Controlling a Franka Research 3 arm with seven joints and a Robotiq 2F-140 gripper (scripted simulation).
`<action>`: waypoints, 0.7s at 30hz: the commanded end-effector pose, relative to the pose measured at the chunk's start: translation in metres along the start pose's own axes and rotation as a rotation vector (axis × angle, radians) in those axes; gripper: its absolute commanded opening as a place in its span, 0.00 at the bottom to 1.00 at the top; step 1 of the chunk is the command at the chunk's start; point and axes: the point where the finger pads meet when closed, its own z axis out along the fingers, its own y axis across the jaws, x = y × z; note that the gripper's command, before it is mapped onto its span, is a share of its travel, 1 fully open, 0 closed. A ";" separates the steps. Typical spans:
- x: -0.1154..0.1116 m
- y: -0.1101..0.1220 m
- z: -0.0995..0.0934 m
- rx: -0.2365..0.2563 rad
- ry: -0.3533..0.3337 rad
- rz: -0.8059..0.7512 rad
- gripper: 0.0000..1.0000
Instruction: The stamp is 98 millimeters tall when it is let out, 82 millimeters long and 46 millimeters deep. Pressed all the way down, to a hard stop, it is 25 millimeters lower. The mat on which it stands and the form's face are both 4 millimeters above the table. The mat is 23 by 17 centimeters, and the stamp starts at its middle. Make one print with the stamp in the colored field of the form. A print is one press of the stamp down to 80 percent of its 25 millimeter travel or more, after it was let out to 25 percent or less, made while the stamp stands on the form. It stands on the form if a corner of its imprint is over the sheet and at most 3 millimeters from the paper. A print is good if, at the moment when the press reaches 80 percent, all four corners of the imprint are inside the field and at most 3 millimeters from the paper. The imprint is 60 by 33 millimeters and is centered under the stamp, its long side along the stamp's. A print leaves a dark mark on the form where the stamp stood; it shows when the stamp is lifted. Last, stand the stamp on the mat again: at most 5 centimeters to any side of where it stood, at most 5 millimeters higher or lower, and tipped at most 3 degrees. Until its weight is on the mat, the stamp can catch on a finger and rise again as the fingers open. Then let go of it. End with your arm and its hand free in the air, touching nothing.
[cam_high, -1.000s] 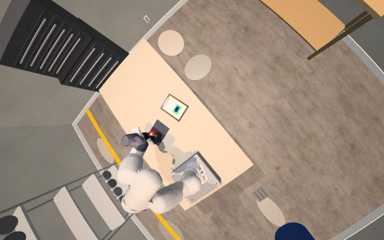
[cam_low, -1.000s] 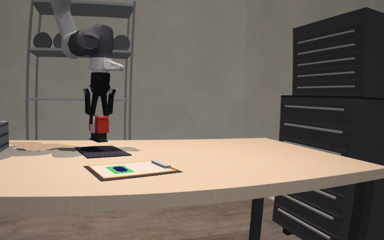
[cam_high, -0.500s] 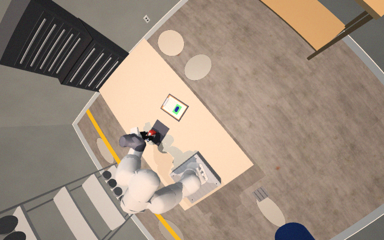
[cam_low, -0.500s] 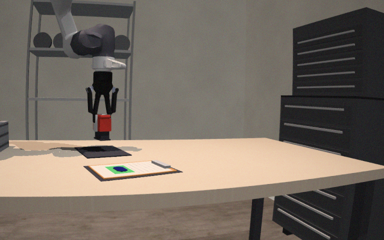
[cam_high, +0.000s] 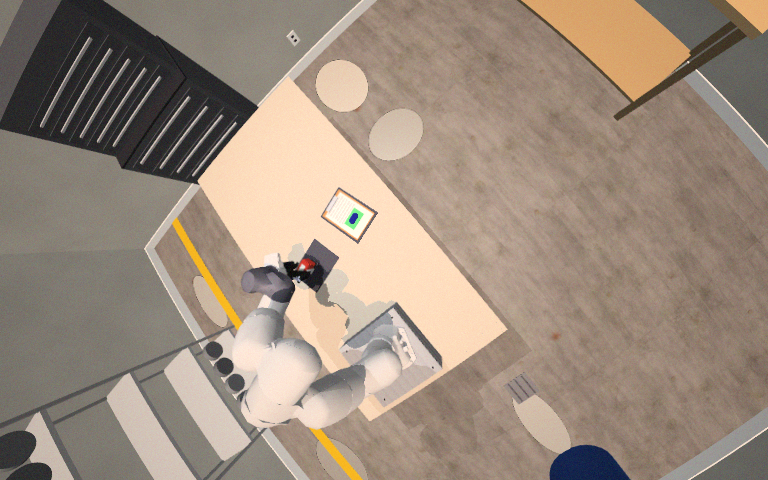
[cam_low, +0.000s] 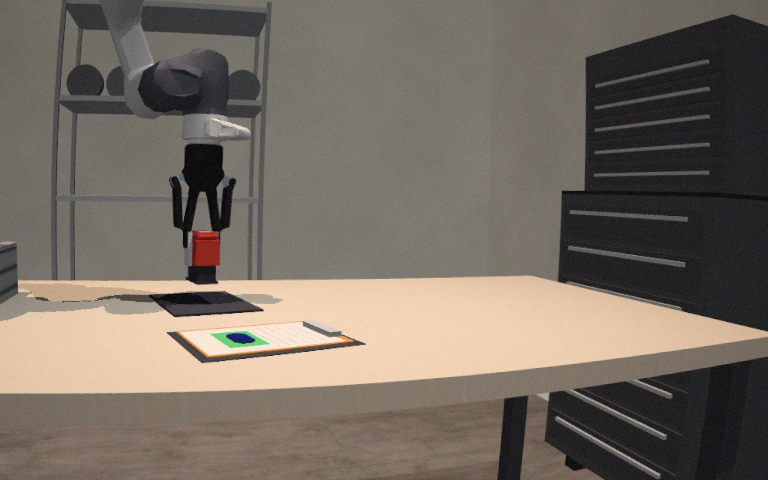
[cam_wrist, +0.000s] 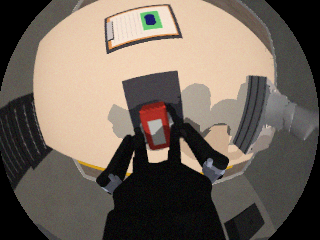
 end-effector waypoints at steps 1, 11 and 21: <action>0.002 -0.001 -0.001 0.006 0.001 0.008 0.18; 0.002 -0.001 0.005 0.006 0.001 0.008 0.18; 0.002 -0.002 0.028 0.006 0.001 0.008 0.18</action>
